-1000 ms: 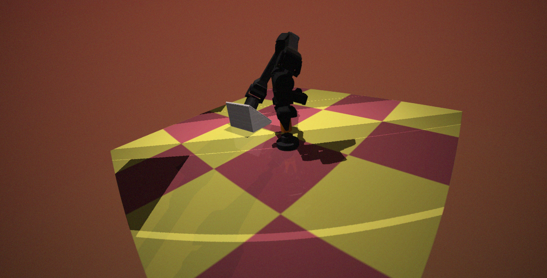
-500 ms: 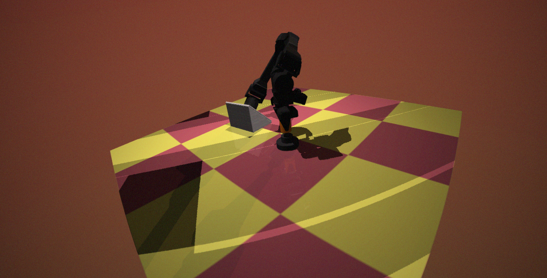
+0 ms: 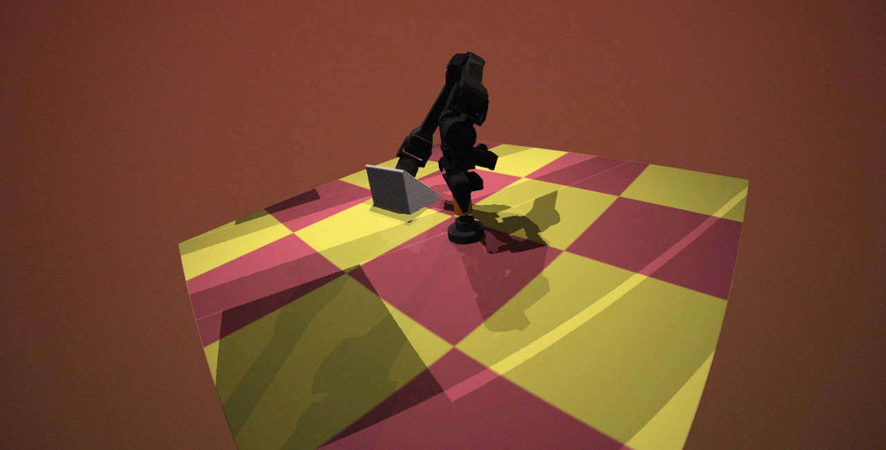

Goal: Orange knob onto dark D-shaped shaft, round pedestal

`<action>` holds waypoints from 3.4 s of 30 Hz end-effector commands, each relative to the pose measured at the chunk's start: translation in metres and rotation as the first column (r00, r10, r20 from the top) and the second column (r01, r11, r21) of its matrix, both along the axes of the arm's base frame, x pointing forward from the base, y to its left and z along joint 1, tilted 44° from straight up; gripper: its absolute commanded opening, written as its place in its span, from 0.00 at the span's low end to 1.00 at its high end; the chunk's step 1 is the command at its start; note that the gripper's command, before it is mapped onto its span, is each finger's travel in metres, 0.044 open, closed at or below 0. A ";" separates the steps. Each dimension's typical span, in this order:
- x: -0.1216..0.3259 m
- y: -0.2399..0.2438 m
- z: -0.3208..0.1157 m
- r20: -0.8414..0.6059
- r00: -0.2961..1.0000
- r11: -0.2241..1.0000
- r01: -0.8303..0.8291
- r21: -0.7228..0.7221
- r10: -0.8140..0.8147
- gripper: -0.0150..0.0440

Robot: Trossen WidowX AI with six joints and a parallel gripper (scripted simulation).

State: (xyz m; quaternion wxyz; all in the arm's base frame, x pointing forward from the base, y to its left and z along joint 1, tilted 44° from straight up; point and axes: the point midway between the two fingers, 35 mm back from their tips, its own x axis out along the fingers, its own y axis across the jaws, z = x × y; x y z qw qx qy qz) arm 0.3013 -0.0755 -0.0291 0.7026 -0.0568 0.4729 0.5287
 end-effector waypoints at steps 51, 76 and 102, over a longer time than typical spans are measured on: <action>0.003 -0.005 0.002 0.282 0.914 0.955 -0.293 -0.041 0.293 0.25; 0.002 -0.003 0.002 0.282 0.914 0.955 -0.293 -0.041 0.293 0.25; 0.001 -0.001 -0.001 0.407 0.809 0.901 -0.425 -0.092 0.423 0.25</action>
